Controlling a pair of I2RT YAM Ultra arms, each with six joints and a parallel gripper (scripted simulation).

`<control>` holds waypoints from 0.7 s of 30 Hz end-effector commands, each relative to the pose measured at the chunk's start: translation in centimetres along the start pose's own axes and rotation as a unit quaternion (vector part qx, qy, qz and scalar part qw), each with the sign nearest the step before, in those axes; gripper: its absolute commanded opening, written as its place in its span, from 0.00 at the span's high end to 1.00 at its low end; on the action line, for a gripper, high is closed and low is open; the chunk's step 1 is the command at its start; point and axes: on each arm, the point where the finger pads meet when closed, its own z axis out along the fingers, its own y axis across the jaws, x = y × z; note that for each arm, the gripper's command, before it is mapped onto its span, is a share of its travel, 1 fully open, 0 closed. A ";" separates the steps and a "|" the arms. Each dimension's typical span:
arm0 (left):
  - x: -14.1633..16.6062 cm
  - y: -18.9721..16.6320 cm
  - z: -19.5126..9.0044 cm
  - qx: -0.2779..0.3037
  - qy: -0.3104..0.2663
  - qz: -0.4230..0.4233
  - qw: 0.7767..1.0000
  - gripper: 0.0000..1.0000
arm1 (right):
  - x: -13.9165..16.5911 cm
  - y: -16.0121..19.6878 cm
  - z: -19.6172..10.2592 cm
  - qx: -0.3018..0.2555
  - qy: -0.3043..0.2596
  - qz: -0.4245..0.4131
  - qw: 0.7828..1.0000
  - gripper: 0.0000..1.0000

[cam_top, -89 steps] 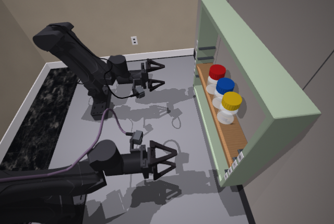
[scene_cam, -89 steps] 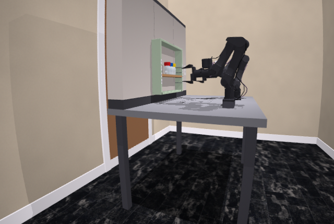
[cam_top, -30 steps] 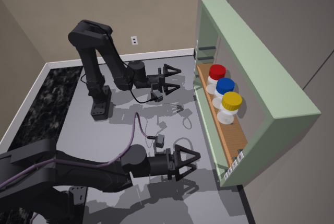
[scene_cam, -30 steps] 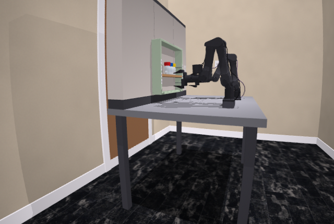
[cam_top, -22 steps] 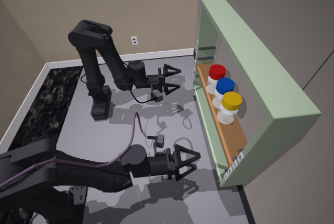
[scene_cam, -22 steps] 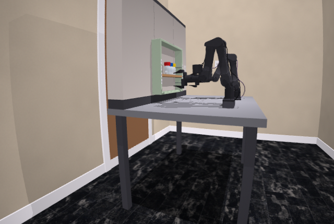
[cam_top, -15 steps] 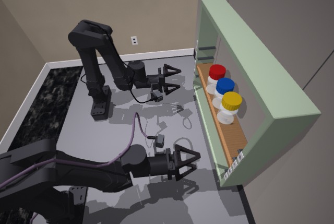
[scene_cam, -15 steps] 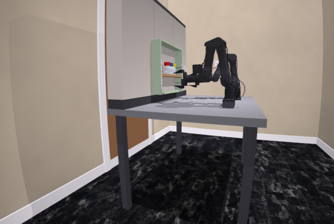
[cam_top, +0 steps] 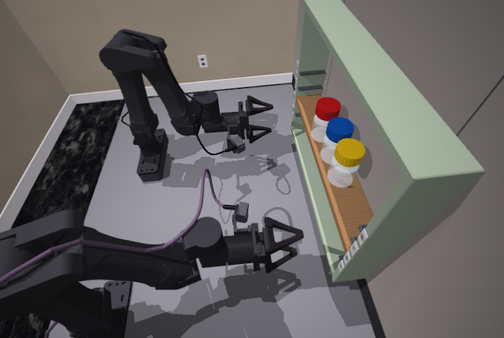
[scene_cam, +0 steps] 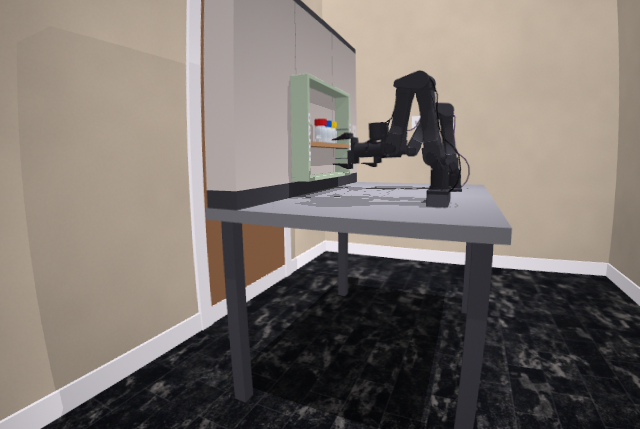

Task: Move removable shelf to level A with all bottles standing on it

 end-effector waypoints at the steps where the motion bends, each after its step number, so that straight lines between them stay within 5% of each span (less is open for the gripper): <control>1: 0.0 3.0 0.8 -0.022 0.000 -0.005 1.000 0.00 | 0.1 -3.4 0.6 0.023 0.001 0.008 1.000 0.00; 21: 0.1 9.0 0.6 -0.022 0.000 -0.005 1.000 0.00 | 0.2 -9.5 0.3 0.023 0.001 0.008 1.000 0.00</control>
